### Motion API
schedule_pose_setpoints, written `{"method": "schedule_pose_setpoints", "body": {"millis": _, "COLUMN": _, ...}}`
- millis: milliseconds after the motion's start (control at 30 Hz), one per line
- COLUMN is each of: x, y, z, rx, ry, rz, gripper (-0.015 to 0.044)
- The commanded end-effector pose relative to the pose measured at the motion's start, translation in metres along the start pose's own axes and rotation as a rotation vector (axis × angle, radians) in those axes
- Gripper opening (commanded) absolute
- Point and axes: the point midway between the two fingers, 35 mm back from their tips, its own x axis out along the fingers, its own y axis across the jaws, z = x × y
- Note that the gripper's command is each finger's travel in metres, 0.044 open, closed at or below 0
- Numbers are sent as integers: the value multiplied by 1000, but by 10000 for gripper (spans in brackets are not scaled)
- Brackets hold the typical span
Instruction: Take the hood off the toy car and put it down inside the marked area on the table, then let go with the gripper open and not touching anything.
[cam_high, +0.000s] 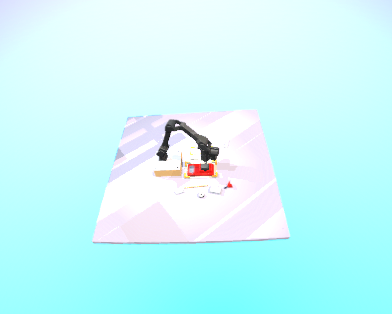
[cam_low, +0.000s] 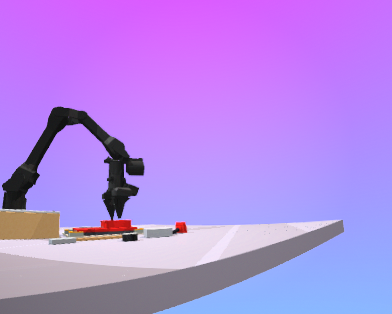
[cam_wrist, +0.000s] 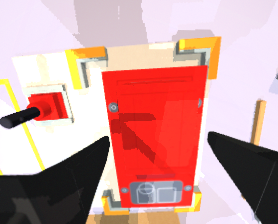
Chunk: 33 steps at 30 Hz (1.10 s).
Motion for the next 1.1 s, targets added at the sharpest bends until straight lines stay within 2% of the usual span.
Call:
{"method": "schedule_pose_setpoints", "body": {"millis": 0, "x": 2, "y": -1, "z": 0, "rx": -3, "ry": 0, "rz": -6, "gripper": 440}}
{"method": "schedule_pose_setpoints", "body": {"millis": 1067, "x": 17, "y": -1, "z": 0, "rx": -3, "ry": 0, "rz": -6, "gripper": 440}}
